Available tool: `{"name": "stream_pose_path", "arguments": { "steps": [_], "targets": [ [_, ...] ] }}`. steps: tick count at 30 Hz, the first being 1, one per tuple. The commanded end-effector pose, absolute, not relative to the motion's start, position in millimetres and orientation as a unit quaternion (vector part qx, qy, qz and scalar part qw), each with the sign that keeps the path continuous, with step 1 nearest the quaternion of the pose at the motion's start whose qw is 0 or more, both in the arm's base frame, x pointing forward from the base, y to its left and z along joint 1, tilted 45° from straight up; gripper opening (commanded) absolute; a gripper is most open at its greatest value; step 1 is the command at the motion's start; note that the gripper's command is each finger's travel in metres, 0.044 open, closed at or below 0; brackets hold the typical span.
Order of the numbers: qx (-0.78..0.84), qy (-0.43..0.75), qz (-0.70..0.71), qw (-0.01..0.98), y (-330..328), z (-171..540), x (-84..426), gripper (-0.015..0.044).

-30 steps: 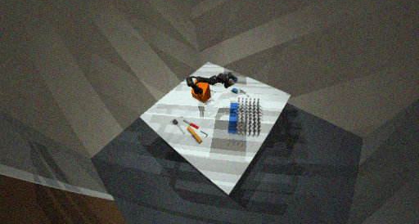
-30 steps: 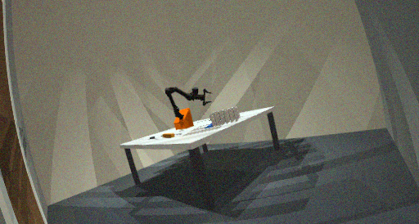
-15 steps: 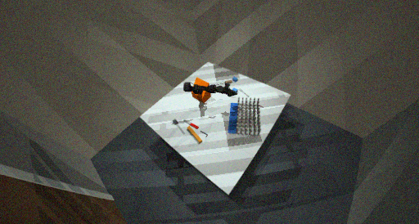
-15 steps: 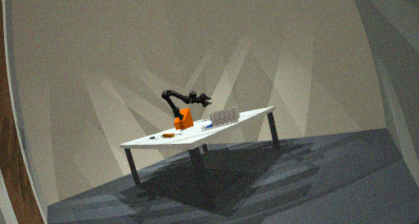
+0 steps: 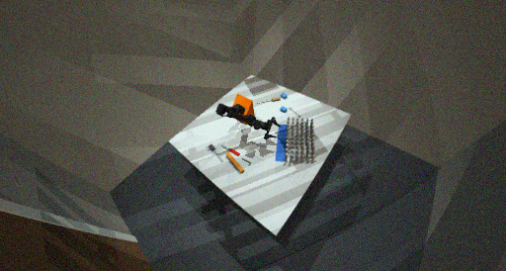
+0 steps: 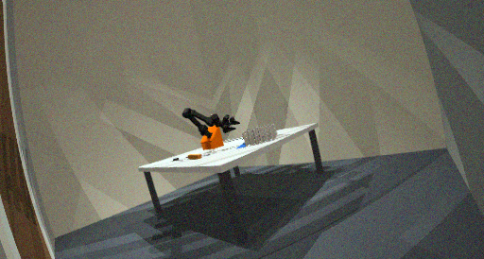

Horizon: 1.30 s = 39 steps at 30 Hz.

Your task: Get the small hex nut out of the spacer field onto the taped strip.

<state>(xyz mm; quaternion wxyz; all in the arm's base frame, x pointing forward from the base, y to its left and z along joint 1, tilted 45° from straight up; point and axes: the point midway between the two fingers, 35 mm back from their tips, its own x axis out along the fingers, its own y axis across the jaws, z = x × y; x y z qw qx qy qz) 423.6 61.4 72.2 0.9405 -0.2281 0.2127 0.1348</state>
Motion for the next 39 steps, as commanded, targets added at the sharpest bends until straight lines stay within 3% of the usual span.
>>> {"name": "stream_pose_path", "arguments": {
  "steps": [1, 35, 39],
  "targets": [
    [-0.179, 0.207, 0.12, 0.954, 51, 82, 427, 0.044],
    [-0.179, 0.207, 0.12, 0.954, 51, 82, 427, 0.044],
    [-0.214, 0.218, 0.163, 0.938, 82, 62, 418, 0.044]
  ]
}}
